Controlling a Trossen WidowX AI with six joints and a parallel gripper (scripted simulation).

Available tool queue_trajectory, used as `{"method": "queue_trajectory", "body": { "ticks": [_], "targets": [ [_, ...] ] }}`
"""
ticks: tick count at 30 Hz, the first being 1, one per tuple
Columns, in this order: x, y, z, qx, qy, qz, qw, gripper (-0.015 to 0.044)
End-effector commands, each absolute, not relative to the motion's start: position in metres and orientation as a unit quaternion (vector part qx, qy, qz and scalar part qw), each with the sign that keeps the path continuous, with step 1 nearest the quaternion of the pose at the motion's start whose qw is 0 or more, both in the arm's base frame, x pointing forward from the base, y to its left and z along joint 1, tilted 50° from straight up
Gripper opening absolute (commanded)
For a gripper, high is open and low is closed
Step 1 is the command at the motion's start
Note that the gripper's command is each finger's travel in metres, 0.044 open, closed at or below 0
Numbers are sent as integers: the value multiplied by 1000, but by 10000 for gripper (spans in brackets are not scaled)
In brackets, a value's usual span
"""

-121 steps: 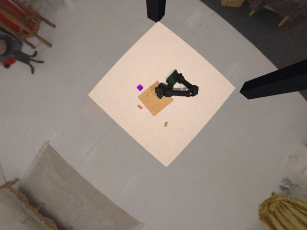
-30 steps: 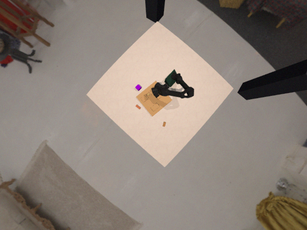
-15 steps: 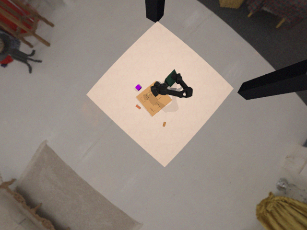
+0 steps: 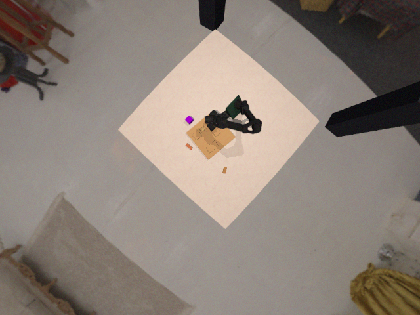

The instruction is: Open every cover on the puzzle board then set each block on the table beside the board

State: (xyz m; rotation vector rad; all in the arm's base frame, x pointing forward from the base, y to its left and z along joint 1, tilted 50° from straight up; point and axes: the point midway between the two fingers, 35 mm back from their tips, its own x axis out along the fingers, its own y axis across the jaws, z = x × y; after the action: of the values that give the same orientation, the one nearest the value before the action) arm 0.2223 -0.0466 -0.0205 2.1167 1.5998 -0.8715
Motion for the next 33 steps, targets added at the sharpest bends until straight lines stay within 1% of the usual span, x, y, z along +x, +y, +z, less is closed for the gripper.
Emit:
{"method": "queue_trajectory", "body": {
  "ticks": [1, 24, 33],
  "targets": [
    [221, -50, -25, 745, 565, -308, 177, 0],
    [213, -62, -42, 745, 566, -307, 176, 0],
    [212, -70, -37, 745, 565, -308, 177, 0]
  ]
}}
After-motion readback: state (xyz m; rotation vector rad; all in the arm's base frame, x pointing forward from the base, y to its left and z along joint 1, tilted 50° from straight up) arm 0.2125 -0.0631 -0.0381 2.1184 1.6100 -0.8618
